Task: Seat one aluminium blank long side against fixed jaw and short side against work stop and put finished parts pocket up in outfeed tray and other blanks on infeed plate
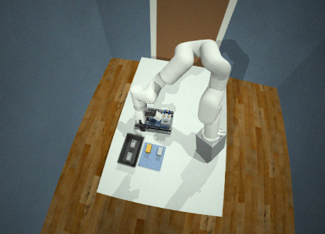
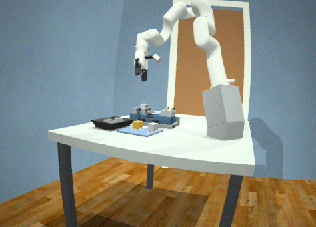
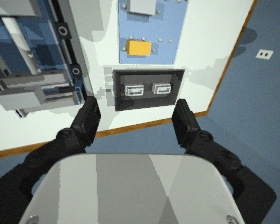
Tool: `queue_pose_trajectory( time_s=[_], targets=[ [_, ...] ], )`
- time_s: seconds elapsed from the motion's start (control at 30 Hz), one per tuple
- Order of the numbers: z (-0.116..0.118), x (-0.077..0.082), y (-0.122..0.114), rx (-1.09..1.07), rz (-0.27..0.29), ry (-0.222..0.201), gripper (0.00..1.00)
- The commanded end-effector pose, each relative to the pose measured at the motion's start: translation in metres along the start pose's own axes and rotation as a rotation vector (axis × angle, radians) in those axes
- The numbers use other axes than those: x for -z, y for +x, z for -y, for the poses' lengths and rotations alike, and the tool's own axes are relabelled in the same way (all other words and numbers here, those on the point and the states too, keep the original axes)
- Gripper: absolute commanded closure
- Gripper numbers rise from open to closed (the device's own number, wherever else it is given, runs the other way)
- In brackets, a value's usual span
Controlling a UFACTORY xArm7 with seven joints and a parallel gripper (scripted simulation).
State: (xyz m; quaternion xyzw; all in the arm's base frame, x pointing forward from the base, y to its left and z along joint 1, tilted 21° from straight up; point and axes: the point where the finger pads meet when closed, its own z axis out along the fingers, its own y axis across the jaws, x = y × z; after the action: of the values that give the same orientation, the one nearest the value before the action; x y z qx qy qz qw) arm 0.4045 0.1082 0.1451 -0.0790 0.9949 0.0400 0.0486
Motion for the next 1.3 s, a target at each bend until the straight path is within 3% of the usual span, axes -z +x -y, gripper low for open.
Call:
queue_pose_trajectory(
  time_s=[0.0,0.6,0.67,1.27],
  targets=[
    [-0.020,-0.019,-0.002,-0.005,0.029,0.090,0.00],
    [-0.020,-0.019,-0.002,-0.005,0.029,0.090,0.00],
    [-0.037,-0.040,0.001,-0.007,0.058,0.161,0.00],
    [-0.037,-0.040,0.001,-0.007,0.058,0.161,0.00]
  ],
)
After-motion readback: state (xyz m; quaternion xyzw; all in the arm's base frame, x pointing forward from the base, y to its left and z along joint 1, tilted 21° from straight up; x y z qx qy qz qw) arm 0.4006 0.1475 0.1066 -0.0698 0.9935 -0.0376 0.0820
